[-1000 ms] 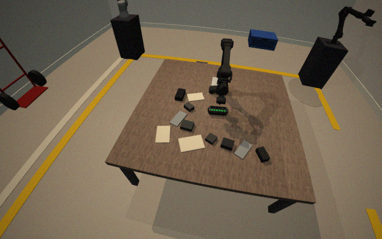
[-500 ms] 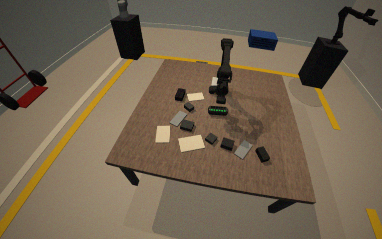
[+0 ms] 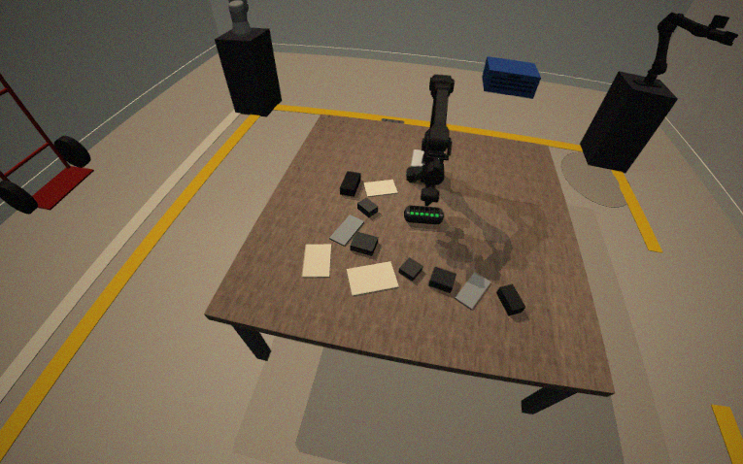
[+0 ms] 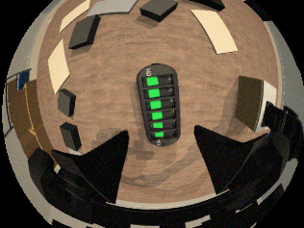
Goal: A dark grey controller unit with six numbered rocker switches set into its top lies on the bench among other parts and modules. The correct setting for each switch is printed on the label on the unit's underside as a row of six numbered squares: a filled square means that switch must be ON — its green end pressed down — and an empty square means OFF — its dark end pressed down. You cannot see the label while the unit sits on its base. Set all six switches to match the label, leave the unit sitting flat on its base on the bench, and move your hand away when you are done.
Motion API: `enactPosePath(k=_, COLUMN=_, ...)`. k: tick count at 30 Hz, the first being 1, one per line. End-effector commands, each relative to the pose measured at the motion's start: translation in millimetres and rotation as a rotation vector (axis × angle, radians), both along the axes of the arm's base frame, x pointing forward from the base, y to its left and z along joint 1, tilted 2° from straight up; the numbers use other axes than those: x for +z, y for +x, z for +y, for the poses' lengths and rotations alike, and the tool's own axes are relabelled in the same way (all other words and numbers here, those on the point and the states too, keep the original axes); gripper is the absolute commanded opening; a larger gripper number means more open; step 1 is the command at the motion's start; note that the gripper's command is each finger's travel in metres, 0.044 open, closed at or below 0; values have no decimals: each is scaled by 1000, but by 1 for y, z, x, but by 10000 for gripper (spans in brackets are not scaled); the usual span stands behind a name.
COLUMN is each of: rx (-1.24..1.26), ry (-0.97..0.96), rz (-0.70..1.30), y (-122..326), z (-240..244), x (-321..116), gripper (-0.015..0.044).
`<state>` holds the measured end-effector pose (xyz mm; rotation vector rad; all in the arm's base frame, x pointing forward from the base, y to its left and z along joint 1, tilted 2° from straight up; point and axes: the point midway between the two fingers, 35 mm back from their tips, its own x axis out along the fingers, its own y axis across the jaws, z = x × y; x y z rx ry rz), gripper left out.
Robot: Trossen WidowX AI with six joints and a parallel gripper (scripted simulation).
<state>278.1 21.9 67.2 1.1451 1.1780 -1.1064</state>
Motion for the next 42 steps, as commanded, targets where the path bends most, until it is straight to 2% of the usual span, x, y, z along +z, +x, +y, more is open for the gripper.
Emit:
enactPosePath(k=1, rx=0, ry=0, rz=1, y=0, z=0, x=0, gripper=440)
enactPosePath(k=3, rx=0, ry=0, rz=1, y=0, z=0, x=0, gripper=440)
enactPosePath(k=12, rx=62, ry=5, rz=18, y=-45, z=-7, x=-60, gripper=204)
enactPosePath(k=20, rx=63, ry=5, rz=19, y=-46, z=-8, x=-62, gripper=0)
enactPosePath(k=41, rx=57, ry=1, rz=18, y=-45, z=-8, x=-61, gripper=0)
enactPosePath(k=42, rx=57, ry=1, rz=18, y=-45, z=-8, x=-59, gripper=26)
